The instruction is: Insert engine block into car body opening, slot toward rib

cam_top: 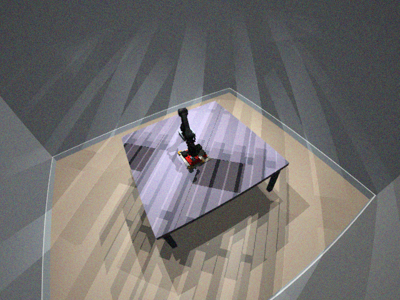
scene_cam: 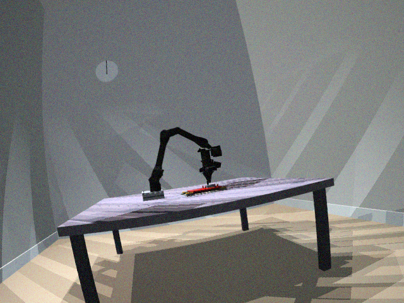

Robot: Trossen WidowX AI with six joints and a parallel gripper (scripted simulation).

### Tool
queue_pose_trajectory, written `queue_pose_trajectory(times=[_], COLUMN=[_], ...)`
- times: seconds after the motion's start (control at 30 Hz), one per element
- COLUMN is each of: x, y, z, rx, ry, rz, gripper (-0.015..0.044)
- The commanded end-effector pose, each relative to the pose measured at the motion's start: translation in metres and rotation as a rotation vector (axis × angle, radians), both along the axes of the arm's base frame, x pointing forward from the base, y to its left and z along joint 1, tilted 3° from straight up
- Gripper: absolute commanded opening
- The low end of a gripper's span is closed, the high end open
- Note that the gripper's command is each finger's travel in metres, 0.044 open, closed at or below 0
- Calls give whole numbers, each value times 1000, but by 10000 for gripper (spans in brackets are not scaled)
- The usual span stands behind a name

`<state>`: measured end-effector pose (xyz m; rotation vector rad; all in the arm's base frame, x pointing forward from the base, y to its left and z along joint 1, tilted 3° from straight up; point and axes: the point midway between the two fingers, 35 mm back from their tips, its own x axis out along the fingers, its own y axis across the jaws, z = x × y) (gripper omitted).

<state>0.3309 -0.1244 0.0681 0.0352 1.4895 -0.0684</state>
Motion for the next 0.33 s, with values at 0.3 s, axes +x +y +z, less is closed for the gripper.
queue_pose_trajectory(times=[0.3], x=[0], y=[1], z=[0], rx=[4], ry=[-1], rz=[-4], gripper=[0])
